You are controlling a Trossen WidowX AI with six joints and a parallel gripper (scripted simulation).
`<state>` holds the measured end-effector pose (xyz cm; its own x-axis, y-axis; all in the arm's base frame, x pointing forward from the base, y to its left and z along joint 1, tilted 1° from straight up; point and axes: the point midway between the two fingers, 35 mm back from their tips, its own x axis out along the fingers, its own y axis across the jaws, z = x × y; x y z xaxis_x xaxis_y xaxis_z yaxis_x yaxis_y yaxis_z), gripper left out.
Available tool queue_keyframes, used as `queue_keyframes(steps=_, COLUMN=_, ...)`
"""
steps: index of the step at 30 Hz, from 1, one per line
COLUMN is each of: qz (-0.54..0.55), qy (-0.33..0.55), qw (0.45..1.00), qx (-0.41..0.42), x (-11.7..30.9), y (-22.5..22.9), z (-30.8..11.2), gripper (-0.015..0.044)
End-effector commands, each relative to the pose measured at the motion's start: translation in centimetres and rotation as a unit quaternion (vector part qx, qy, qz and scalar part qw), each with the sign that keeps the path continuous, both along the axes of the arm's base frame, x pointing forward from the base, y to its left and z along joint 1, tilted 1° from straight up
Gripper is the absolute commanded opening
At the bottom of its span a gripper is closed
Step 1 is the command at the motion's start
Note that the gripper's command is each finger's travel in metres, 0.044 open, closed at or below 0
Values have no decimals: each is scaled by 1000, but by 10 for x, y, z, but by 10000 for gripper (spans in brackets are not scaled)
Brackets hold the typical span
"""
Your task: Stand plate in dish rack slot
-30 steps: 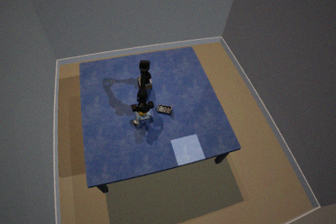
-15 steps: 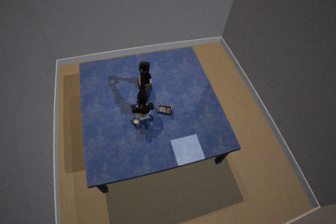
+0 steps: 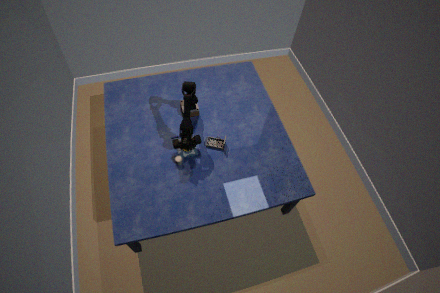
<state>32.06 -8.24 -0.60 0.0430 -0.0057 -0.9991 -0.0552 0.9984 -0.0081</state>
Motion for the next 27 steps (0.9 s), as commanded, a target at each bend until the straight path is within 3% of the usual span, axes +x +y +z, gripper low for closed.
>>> queue_keyframes(steps=1, qz=3, qy=0, qw=1000, qx=-2, x=0, y=-1, z=0, gripper=345)
queue_keyframes(steps=10, qz=3, qy=0, qw=1000, qx=-2, x=0, y=-1, z=0, gripper=285)
queue_keyframes(steps=21, qz=3, qy=-1, qw=1000, qx=-3, x=9, y=-3, z=43, gripper=0)
queue_keyframes(steps=27, qz=3, qy=-1, qw=1000, qx=-3, x=11, y=-3, z=73, gripper=0)
